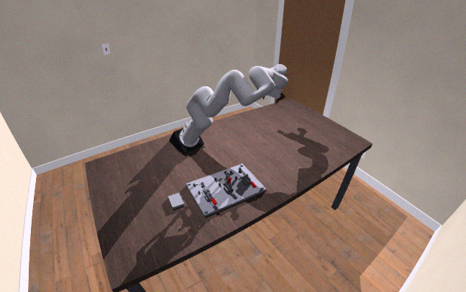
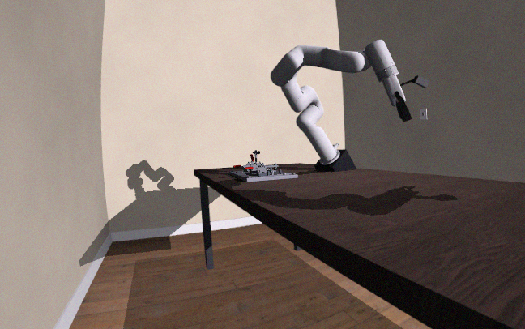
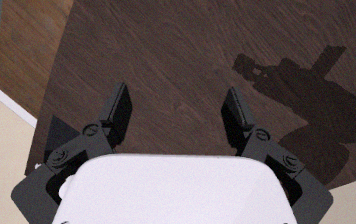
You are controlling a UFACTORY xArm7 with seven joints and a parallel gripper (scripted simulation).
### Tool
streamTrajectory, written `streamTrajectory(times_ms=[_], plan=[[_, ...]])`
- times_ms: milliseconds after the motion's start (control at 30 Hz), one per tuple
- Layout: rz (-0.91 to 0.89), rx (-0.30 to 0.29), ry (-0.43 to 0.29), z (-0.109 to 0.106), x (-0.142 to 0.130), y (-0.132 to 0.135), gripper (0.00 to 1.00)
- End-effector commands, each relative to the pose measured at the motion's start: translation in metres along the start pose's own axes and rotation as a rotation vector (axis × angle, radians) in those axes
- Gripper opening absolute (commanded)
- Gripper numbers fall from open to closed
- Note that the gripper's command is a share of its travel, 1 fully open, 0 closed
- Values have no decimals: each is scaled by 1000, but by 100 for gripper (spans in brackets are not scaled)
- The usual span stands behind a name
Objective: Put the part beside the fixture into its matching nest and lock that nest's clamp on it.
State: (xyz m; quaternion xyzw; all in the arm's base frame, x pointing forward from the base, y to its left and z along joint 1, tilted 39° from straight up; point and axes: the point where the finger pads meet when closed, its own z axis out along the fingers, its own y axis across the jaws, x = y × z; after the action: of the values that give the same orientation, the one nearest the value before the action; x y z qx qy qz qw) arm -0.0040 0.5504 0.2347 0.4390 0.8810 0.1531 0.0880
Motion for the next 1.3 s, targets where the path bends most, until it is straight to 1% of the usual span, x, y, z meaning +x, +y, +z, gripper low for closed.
streamTrajectory(times_ms=[0,100,167,200,233,267,333,367,400,433,500,533,567,633,667,700,733,767,833,867,900,933,967,1067,1100,1133,1267], plan=[[2,-3,4,-3,1,0,100],[46,-11,1,-9,-11,8,100],[118,-26,-4,-20,-30,20,100],[169,-36,-7,-27,-43,28,100],[169,-36,-7,-27,-43,28,100],[226,-47,-11,-34,-59,36,100],[230,-48,-11,-35,-60,36,100],[301,-62,-15,-44,-79,45,100],[301,-62,-15,-44,-79,45,100],[362,-74,-18,-52,-97,52,100],[362,-74,-18,-52,-97,52,100],[381,-78,-19,-54,-102,53,100],[467,-96,-23,-65,-126,61,100],[470,-96,-23,-65,-127,61,100],[536,-109,-25,-73,-145,66,100],[563,-115,-26,-76,-153,67,100],[568,-116,-26,-76,-154,68,100],[618,-126,-28,-82,-168,70,100],[672,-137,-29,-87,-183,72,100],[672,-137,-29,-87,-183,72,100],[735,-150,-31,-94,-201,74,100],[764,-156,-31,-97,-209,74,100],[782,-159,-31,-98,-214,75,100],[782,-159,-31,-98,-214,75,100],[896,-183,-33,-109,-245,75,100],[896,-183,-33,-109,-245,75,100],[1013,-208,-32,-118,-275,72,100]])
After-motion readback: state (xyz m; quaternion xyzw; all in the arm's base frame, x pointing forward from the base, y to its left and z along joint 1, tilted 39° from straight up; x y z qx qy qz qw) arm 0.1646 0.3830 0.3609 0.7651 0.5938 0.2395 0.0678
